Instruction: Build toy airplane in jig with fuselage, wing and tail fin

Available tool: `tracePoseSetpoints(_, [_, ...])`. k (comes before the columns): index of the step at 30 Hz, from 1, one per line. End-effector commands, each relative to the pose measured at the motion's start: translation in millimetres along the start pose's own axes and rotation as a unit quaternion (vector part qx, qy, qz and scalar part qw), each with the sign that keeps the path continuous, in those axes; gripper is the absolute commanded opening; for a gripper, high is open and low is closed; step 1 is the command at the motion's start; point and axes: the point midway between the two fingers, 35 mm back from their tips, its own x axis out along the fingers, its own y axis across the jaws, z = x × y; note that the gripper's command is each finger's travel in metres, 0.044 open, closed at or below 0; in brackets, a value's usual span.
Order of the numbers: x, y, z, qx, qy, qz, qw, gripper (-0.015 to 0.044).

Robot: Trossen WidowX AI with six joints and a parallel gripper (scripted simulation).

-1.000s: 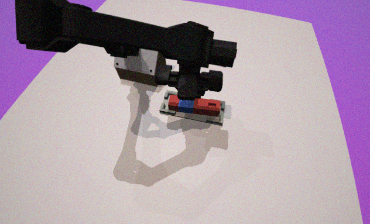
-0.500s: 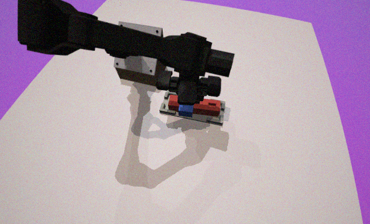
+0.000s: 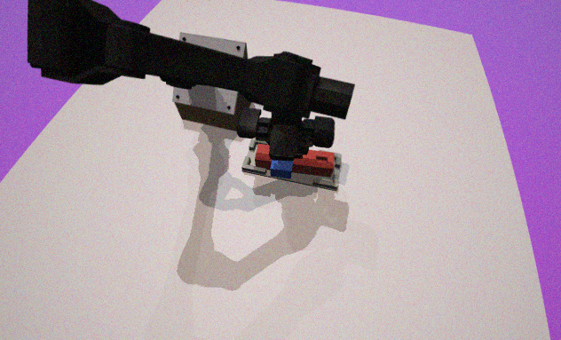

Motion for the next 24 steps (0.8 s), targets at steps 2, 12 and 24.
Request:
tracePoseSetpoints(2, [-0.1, -0.1, 0.1, 0.001, 0.0, 0.0, 1.0, 0.0109])
tracePoseSetpoints(12, [-0.1, -0.1, 0.1, 0.001, 0.0, 0.0, 1.0, 0.0371])
tracePoseSetpoints(24, [-24.8, 3.4, -1.4, -0.001, 0.003, 0.001, 1.0, 0.044])
